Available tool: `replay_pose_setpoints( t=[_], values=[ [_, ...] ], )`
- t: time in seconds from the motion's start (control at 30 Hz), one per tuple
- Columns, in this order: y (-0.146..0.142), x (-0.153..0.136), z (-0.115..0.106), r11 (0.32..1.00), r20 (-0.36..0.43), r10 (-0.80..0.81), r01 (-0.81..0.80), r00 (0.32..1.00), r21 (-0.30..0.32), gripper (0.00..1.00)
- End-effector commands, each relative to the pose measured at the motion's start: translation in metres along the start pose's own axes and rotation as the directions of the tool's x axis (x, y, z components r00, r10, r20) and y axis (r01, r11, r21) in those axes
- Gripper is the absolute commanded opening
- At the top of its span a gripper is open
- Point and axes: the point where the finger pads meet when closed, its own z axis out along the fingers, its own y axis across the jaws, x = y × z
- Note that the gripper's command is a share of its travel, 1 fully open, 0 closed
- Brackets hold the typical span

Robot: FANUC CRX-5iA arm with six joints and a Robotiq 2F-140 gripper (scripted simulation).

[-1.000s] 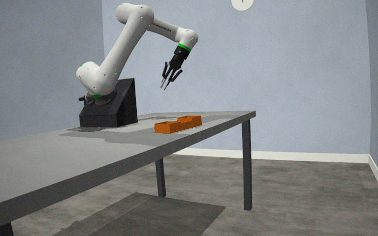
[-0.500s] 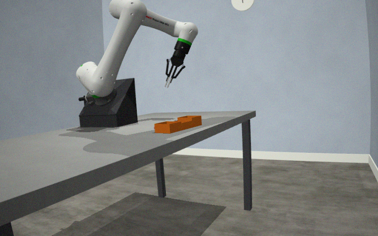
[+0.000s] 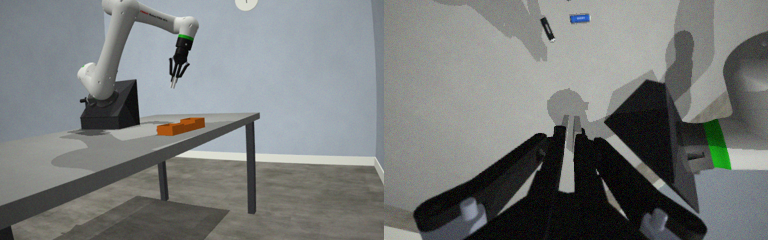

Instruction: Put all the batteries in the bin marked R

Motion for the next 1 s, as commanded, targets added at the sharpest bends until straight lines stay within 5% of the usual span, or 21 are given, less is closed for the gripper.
replay_pose_setpoints(
  t=[0.0,0.5,0.97],
  values=[
    [0.002,0.02,-0.002,0.998,-0.003,-0.054,0.054,0.999,0.027,0.05],
    [0.017,0.102,-0.005,0.934,-0.085,-0.324,0.332,0.942,0.128,0.05],
    [0.036,0.167,-0.001,0.833,-0.186,-0.501,0.529,0.845,0.159,0.05]
  ],
)
